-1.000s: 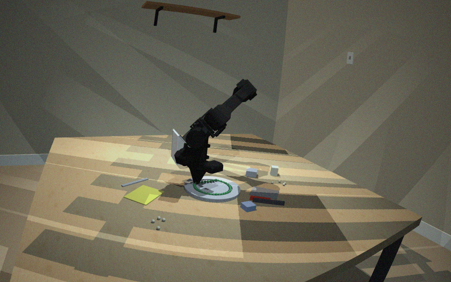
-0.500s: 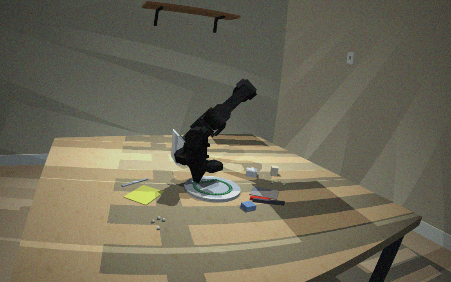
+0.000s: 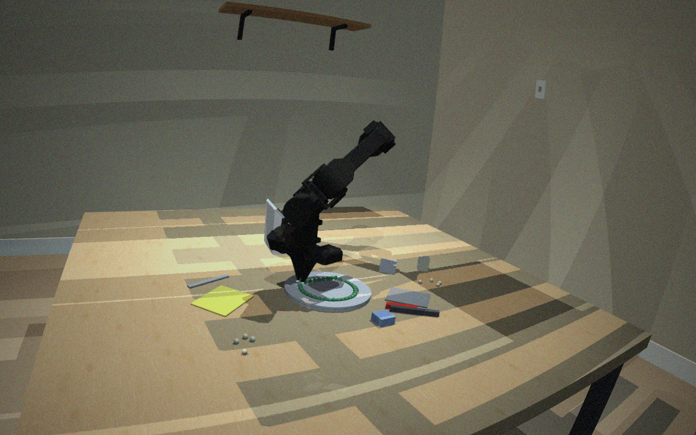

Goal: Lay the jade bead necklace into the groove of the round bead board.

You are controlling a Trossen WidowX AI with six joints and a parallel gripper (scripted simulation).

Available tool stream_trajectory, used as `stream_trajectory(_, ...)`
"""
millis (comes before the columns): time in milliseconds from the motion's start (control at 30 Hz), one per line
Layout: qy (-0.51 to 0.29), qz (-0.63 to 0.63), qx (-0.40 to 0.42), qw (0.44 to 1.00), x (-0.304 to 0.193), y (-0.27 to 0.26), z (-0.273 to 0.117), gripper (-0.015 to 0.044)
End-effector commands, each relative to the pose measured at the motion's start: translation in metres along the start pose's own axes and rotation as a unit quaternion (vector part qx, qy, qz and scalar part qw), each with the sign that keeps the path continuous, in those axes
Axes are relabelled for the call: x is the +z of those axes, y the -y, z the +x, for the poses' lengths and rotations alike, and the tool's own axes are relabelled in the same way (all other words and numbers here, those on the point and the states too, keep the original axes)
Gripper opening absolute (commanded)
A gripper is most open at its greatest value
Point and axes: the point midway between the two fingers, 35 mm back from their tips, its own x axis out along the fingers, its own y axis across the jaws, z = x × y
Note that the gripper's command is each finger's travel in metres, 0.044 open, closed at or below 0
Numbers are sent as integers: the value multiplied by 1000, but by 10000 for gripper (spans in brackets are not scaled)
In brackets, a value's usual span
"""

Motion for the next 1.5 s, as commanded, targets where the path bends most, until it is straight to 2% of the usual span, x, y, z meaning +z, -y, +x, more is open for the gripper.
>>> stream_trajectory(0,-3,4,-4,1000,-1,3,7,0)
stream_trajectory(167,-3,4,-4,1000,-1,3,7,0)
stream_trajectory(733,-3,3,-3,1000,-1,2,3,440)
stream_trajectory(1367,-3,4,-4,1000,-1,2,-1,440)
stream_trajectory(1467,-4,-73,-4,997,-7,-1,-4,361)
